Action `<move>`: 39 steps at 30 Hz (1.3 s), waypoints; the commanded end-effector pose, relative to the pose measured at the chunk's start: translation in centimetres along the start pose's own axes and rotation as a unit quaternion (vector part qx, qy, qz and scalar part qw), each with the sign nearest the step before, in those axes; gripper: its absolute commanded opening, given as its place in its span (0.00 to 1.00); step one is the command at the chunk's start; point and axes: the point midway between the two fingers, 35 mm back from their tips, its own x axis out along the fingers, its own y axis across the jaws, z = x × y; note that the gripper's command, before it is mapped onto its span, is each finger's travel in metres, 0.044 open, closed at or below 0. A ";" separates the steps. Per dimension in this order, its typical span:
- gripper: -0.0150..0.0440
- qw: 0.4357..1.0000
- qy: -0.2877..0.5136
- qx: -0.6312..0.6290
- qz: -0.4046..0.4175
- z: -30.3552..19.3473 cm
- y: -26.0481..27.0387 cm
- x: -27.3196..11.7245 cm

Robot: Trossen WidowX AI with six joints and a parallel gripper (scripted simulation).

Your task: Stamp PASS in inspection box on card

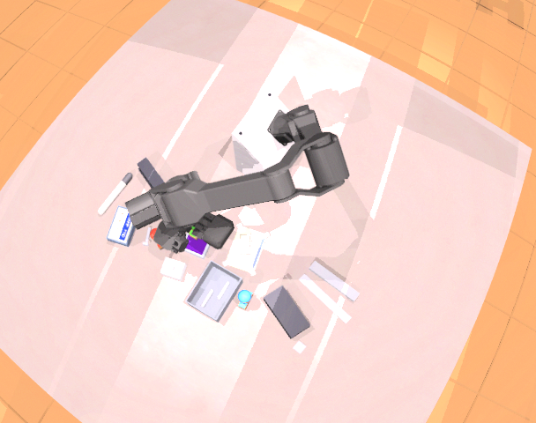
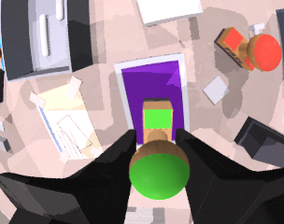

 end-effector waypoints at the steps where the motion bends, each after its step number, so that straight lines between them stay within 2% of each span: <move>1: 0.25 1.000 -0.001 -0.004 -0.003 0.2 0.0 -1.0; 17: 0.25 1.000 -0.001 -0.012 -0.003 0.1 0.4 -2.8; 39: 0.25 0.967 0.009 -0.256 0.000 -3.8 9.8 -2.4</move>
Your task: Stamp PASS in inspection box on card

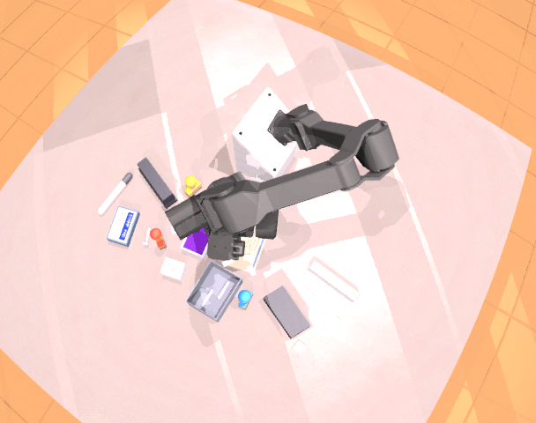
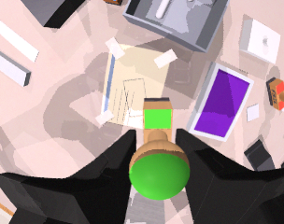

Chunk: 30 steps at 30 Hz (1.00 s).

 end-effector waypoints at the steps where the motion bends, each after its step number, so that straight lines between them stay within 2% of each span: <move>1: 0.25 0.999 0.002 -0.046 0.006 -0.4 2.0 0.3; 30: 0.25 0.999 0.002 -0.048 0.005 -0.4 1.9 1.8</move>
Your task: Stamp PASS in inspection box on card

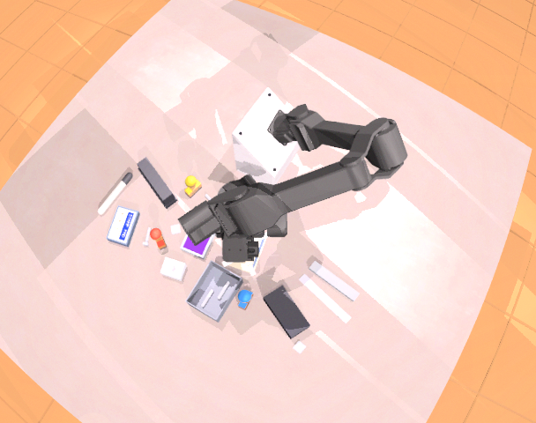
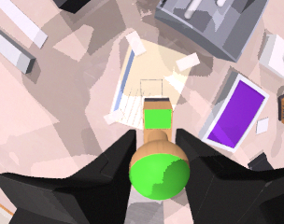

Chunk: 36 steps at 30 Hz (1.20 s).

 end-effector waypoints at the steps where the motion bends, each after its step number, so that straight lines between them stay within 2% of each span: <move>1: 0.25 1.000 0.000 0.004 0.003 -0.2 0.1 0.5; 36: 0.25 1.000 -0.001 0.004 0.003 -0.1 0.0 2.8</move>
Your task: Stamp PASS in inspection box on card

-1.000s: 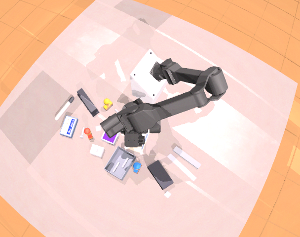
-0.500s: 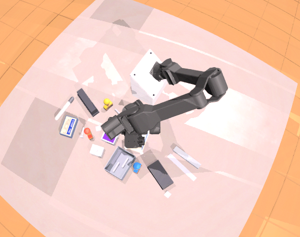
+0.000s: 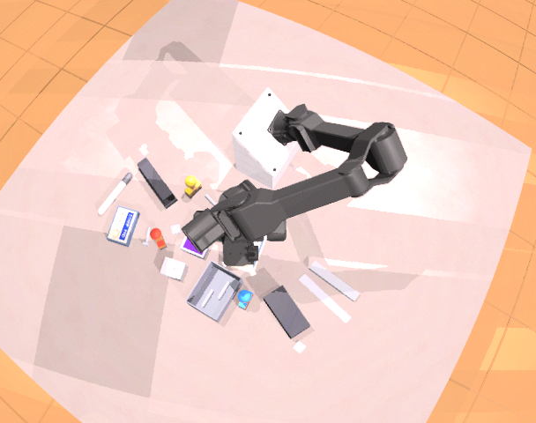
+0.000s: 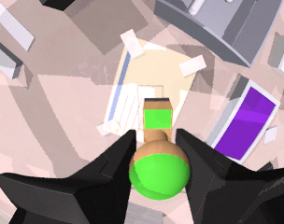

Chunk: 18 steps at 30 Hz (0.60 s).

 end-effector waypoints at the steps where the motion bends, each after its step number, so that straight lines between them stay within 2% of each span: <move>1: 0.25 1.000 0.001 0.004 0.004 -0.2 0.1 0.5; 18: 0.25 1.000 0.000 0.004 0.004 -0.2 0.2 1.6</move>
